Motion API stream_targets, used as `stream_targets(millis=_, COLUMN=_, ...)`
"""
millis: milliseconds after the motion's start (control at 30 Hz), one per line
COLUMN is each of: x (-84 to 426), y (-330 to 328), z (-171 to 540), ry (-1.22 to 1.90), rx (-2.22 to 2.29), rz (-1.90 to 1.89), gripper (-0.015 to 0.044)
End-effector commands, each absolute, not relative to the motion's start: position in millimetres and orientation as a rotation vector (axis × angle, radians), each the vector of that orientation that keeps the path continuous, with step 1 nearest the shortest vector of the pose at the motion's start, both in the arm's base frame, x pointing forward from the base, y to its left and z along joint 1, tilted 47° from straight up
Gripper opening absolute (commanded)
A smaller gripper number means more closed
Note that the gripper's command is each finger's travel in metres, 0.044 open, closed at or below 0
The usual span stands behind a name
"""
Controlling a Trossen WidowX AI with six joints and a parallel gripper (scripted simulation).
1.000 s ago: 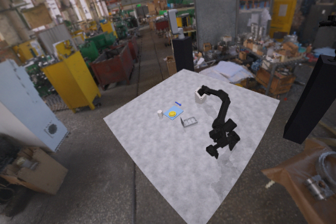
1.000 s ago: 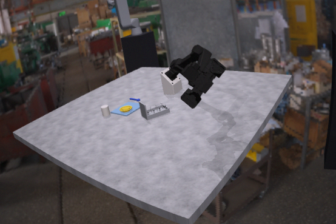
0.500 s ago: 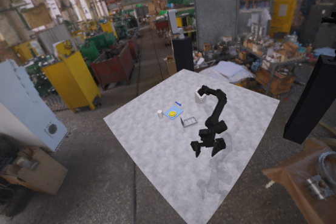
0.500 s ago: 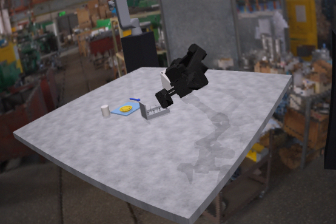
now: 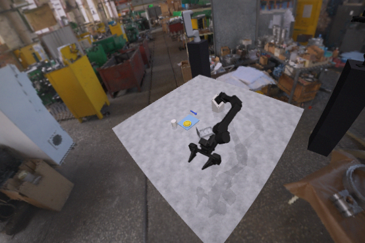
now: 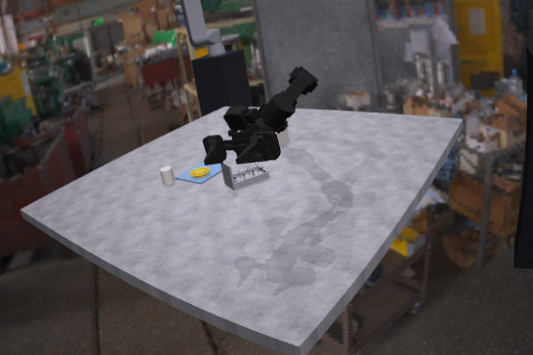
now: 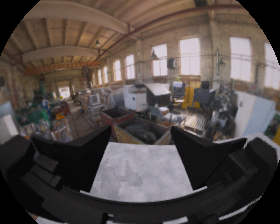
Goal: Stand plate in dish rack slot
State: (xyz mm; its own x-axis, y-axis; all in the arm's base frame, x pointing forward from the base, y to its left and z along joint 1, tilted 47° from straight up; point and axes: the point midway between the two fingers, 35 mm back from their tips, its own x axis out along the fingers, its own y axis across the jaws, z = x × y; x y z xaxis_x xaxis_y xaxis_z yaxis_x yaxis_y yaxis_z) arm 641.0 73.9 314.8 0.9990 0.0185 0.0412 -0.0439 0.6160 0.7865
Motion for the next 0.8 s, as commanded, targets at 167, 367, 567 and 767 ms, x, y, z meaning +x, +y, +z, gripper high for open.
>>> stream_targets(millis=167, x=649, y=30, z=249, ry=0.180, rx=0.716, rz=-0.060, gripper=0.0400)
stream_targets(millis=367, x=644, y=-5, z=203, ry=0.341, rx=0.593, rz=-0.109, gripper=0.0400)
stream_targets(millis=567, x=630, y=-40, z=158, ry=0.512, rx=0.486, rz=-0.136, gripper=0.0400)
stream_targets(millis=767, x=607, y=-74, z=114, ry=0.696, rx=0.398, rz=-0.138, gripper=0.0400)
